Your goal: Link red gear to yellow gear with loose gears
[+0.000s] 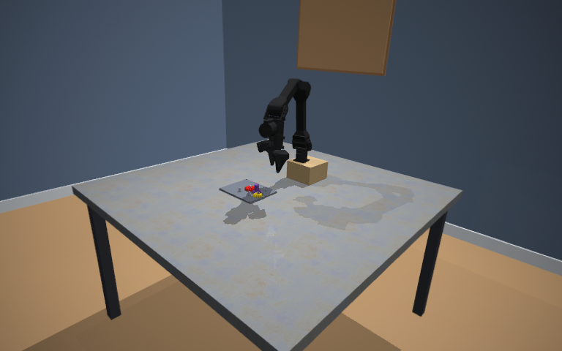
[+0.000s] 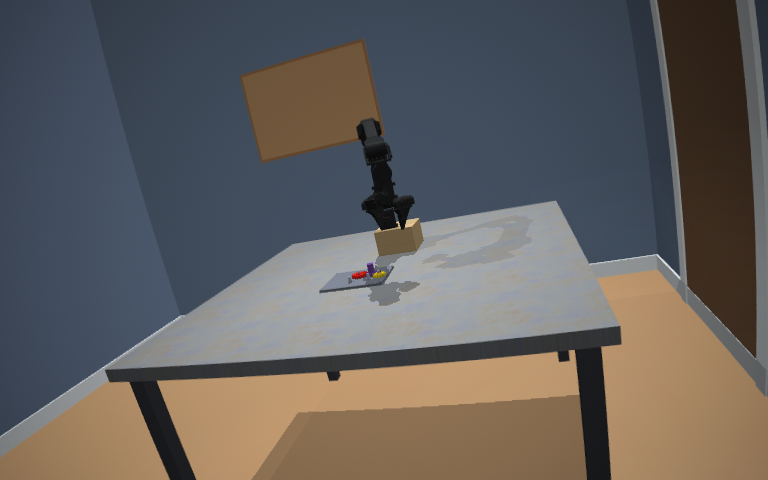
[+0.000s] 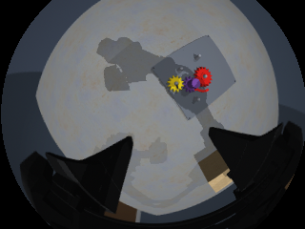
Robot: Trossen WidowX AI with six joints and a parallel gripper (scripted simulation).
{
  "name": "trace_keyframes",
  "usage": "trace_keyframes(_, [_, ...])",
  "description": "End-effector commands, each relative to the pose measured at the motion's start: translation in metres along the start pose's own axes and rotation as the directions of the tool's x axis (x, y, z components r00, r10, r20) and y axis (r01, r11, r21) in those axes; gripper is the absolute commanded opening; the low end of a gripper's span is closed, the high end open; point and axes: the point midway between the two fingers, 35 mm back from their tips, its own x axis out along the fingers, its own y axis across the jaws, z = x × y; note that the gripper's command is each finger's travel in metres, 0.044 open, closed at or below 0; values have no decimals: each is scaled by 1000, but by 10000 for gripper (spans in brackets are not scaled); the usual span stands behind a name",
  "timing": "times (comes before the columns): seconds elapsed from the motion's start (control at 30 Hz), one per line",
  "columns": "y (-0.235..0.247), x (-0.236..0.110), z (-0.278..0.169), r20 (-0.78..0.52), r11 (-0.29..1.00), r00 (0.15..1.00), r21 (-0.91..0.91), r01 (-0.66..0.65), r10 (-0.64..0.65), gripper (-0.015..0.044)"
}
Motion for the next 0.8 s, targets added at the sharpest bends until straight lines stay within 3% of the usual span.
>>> trace_keyframes(0.0, [41,-12,-53,-10,1000,1000,-2,-10,10,440])
trace_keyframes(0.27, [78,-30,-156,-35,1000,999,1,-8,8,440])
trace_keyframes(0.77, [78,-31,-159,-35,1000,999,1,-8,8,440])
